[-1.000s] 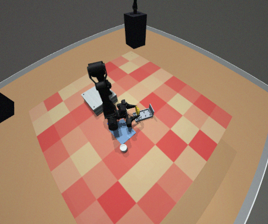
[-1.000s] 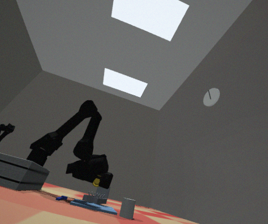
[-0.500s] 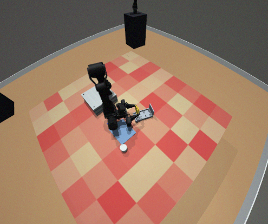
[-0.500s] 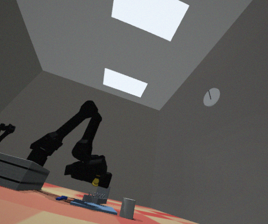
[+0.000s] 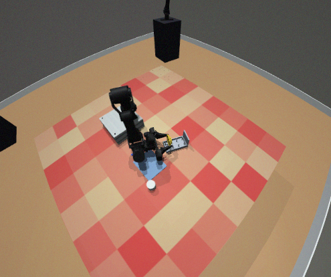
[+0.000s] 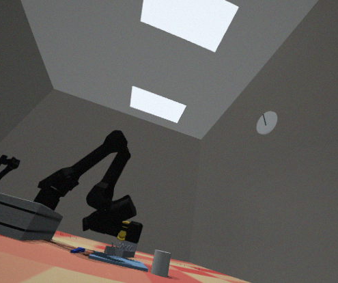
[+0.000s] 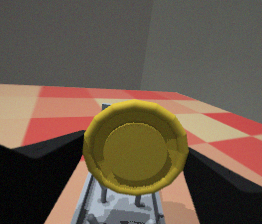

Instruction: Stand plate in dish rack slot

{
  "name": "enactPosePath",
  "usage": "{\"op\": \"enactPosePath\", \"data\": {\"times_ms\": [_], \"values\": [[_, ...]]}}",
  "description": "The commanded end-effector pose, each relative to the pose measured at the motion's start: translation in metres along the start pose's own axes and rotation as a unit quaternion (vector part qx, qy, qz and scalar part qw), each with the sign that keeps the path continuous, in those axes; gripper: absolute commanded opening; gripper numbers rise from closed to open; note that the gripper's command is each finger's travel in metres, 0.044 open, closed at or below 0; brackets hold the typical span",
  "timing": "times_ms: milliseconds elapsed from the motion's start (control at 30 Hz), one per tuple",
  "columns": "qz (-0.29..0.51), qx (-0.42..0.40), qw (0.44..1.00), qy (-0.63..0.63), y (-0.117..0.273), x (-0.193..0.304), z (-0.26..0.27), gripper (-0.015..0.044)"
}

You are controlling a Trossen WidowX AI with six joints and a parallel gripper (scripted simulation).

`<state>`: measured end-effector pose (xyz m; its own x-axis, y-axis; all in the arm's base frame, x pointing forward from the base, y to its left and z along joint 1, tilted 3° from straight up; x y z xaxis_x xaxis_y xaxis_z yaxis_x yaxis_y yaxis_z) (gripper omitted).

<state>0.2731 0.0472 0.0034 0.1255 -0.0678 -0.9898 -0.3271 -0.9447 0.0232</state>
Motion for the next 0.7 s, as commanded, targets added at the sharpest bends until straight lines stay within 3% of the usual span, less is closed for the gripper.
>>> {"op": "enactPosePath", "data": {"times_ms": [0,667], "values": [[0.002,0.000,1.000,-0.004,-0.0015,0.0051,0.0022,0.0000],[0.001,-0.001,1.000,0.002,-0.0067,0.0134,0.0055,0.0000]]}}
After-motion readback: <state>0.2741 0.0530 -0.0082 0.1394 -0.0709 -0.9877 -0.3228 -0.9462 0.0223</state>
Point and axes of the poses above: the point midway between the two fingers, 35 mm back from their tips, its own y axis back along the fingers, its own z axis across the jaws, x = y × z, the point moved 2 cm from there along y, back along the fingers, and after that the axes turned 11 degrees about y, right-handed, at the moved point
